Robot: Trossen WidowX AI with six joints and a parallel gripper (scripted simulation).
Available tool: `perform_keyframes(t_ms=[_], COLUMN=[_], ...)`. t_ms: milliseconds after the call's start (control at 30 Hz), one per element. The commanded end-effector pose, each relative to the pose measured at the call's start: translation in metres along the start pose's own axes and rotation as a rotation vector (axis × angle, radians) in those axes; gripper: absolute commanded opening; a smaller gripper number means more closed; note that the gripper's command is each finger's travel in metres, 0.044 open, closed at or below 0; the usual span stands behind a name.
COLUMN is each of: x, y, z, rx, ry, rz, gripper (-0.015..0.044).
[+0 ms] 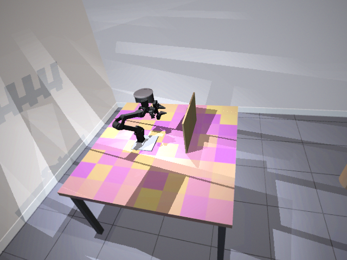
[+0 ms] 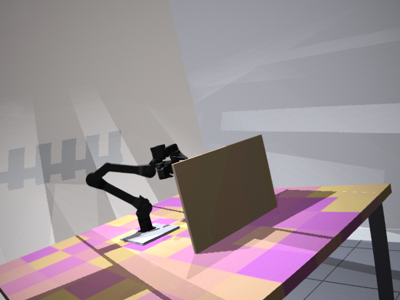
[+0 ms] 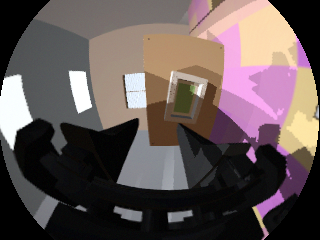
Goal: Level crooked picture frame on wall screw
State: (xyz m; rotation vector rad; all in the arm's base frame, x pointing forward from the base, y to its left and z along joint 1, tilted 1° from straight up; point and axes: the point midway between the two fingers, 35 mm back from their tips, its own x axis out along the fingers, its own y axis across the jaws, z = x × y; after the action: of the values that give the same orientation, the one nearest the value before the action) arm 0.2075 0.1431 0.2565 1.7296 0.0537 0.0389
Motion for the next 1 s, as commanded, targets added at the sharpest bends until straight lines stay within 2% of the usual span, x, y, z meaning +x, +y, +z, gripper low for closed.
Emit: perform_keyframes(t_ms=[0,367,667,967], x=[0.0,0.001,0.063,0.064], y=[0.0,-0.001,-0.036,-0.037], z=[0.0,0.0,0.015,0.016], rx=[0.005,0.0,0.004,0.004], ry=[-0.003,0.0,-0.002,-0.002], rz=[0.001,0.0,0.008,0.009], gripper=[0.026,0.026,0.026,0.026])
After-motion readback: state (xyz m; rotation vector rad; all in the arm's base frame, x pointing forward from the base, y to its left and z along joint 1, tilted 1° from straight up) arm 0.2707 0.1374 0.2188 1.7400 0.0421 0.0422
